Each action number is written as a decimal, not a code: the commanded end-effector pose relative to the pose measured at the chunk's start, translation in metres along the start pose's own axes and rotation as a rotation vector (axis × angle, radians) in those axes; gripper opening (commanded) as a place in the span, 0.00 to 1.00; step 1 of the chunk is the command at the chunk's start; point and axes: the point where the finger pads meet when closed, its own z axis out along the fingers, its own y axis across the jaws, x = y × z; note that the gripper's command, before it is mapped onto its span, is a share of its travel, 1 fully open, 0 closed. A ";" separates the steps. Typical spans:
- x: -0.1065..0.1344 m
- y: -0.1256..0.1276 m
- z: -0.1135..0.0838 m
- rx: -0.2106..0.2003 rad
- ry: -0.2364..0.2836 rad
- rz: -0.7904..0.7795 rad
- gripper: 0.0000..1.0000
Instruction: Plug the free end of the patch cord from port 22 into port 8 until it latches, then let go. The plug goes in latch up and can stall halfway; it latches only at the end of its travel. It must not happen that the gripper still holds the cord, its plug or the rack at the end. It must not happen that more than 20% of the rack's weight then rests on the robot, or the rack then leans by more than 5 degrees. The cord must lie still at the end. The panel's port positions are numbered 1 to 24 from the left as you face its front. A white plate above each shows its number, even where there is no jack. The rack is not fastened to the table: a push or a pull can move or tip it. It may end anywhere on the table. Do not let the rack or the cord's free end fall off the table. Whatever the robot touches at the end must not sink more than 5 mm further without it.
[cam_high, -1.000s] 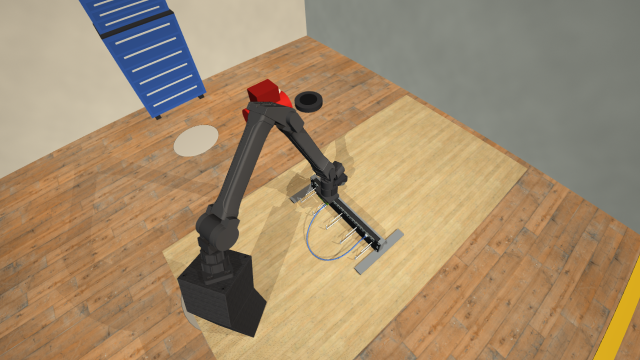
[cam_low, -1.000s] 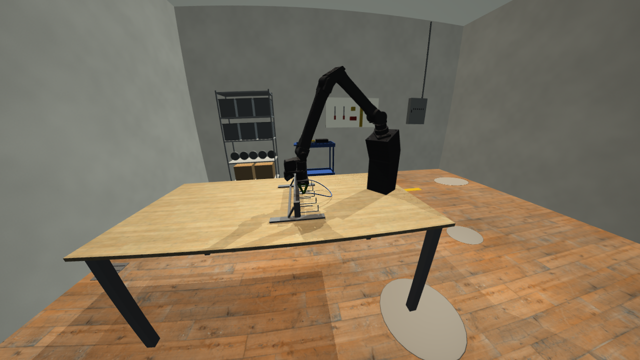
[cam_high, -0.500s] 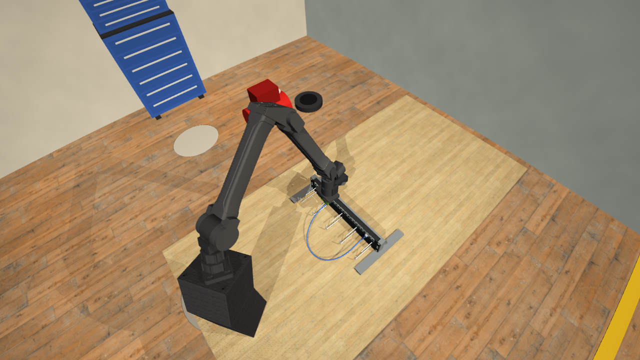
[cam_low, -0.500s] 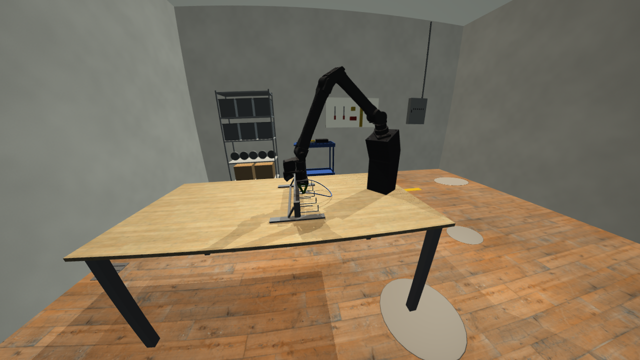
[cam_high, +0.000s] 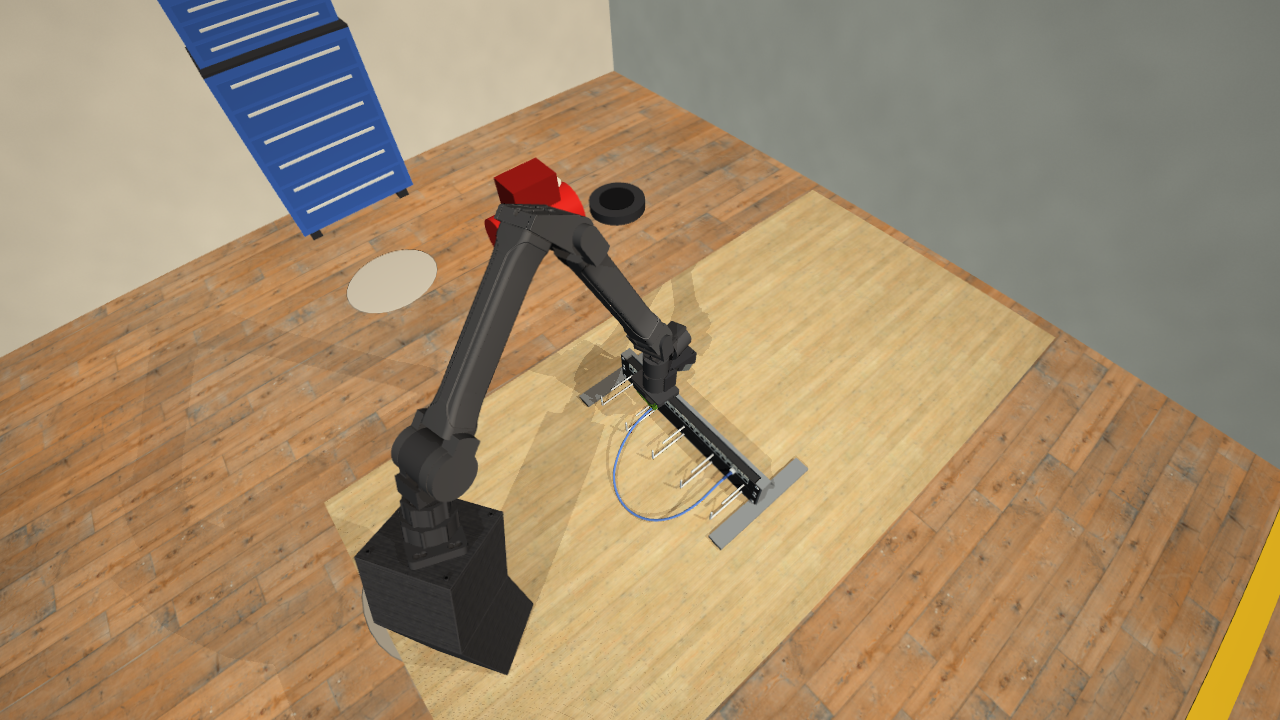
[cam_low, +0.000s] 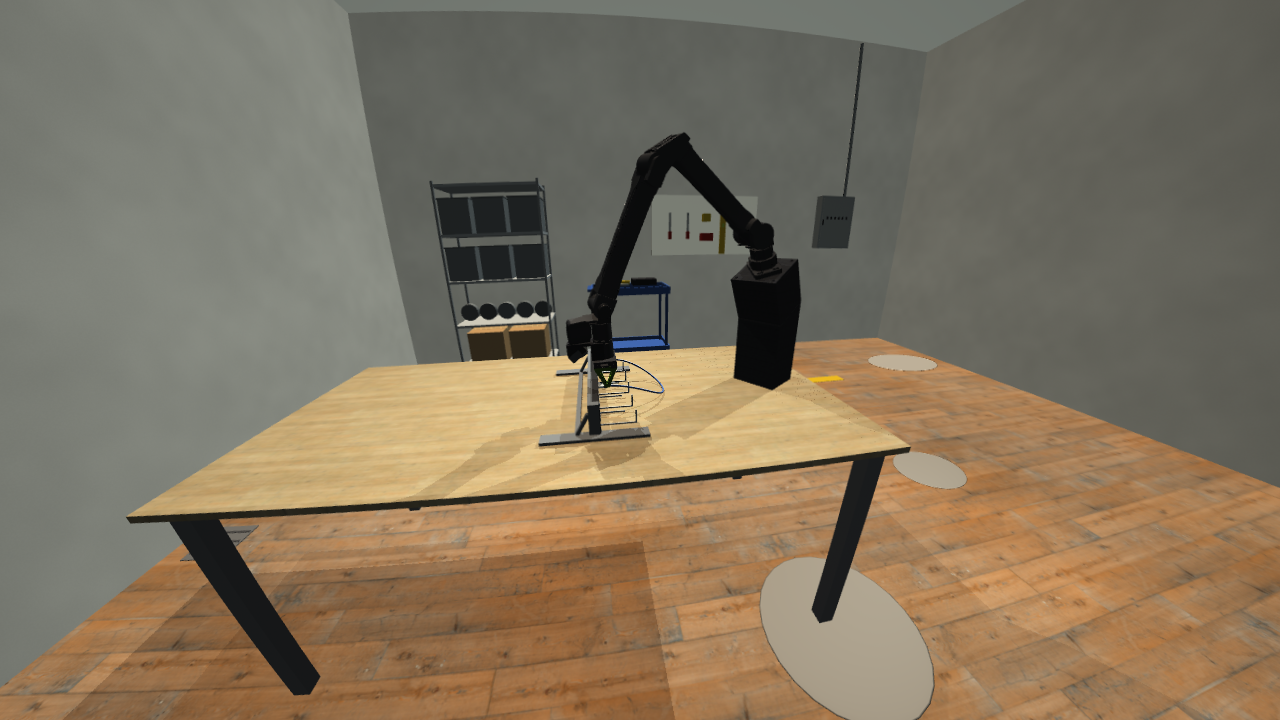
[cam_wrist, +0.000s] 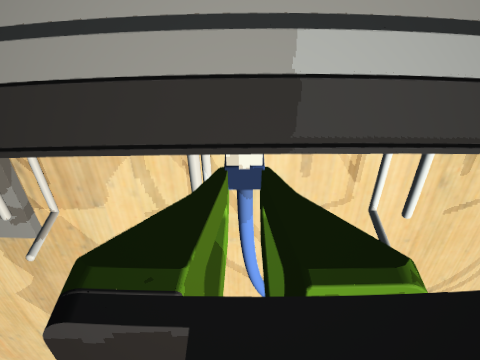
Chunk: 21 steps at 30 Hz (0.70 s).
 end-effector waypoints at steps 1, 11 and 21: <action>-0.035 -0.003 -0.014 -0.007 -0.071 0.021 0.00; -0.038 -0.003 -0.015 -0.008 -0.079 0.023 0.00; -0.041 -0.002 -0.017 -0.009 -0.087 0.025 0.00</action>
